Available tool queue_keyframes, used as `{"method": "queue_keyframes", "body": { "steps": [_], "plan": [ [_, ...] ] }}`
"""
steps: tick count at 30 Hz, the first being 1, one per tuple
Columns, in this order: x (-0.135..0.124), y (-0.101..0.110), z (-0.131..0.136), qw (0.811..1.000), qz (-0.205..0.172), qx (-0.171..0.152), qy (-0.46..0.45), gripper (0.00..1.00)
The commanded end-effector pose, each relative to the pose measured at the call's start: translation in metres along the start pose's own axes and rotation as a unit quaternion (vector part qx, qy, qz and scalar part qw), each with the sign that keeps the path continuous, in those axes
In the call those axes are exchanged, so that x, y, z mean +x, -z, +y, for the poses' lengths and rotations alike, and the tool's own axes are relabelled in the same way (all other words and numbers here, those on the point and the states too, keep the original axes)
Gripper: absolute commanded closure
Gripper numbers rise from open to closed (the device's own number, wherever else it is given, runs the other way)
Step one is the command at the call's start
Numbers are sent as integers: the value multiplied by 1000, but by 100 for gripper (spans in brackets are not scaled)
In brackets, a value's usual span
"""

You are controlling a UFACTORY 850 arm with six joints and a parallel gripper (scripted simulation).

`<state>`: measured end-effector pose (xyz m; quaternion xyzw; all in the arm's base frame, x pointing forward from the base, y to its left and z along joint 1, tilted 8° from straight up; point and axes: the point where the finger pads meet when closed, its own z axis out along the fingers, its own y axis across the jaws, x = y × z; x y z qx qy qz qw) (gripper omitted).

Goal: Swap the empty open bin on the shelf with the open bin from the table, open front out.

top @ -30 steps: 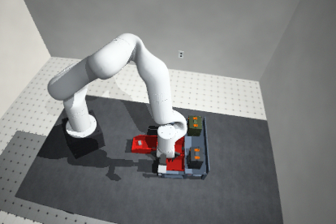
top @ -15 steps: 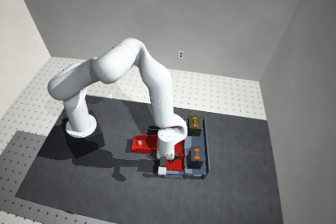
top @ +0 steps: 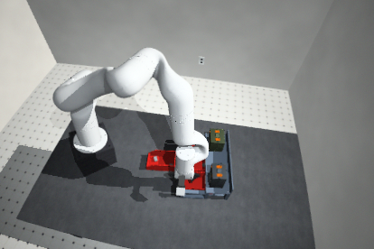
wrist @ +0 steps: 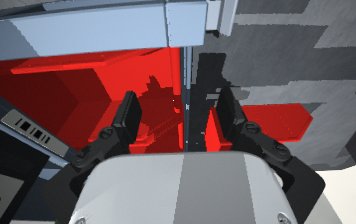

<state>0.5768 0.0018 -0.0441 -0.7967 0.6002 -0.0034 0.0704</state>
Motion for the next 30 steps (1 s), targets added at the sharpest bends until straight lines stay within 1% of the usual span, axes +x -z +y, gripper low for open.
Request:
{"method": "queue_keyframes", "body": {
  "steps": [1, 10, 30],
  "plan": [
    [0, -2, -1, 1000, 0, 2, 0, 5],
    [0, -8, -1, 1000, 0, 2, 0, 5],
    [0, -8, -1, 1000, 0, 2, 0, 5]
  ]
}}
